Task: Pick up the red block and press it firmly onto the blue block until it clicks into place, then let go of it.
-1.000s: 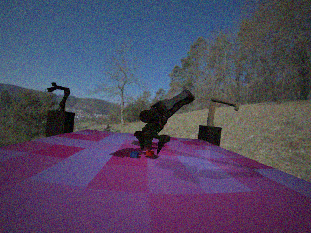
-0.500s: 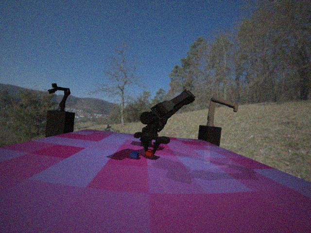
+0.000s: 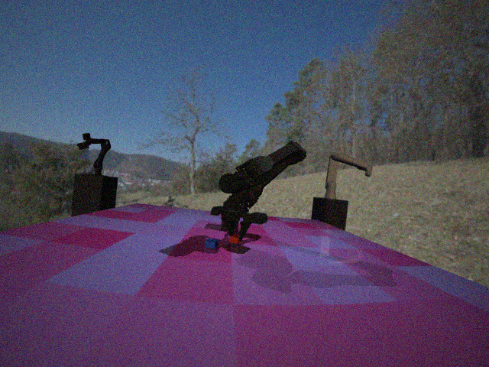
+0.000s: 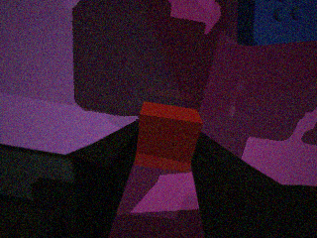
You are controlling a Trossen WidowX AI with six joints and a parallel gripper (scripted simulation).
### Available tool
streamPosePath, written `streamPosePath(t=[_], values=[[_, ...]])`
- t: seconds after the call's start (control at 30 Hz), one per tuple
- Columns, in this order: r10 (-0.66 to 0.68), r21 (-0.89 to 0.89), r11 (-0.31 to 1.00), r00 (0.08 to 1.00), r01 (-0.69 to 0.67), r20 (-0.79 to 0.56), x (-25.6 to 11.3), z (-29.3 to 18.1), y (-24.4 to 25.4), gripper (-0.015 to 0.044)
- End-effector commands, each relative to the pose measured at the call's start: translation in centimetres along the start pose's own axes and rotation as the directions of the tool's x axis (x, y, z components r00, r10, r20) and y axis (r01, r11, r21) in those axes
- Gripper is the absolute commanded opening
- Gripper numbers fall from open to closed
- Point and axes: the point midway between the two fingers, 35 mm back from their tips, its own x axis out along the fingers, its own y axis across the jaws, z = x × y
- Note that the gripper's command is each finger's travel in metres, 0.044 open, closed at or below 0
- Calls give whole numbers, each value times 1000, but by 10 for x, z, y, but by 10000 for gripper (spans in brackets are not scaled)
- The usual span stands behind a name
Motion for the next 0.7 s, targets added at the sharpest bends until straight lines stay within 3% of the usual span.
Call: streamPosePath(t=[0.0, 0.67], values=[[-8, -6, 1000, 1000, 8, 11, -15, 5, 0, 0], [-7, -6, 1000, 1000, 7, 7, -105, -2, 0, 0]])
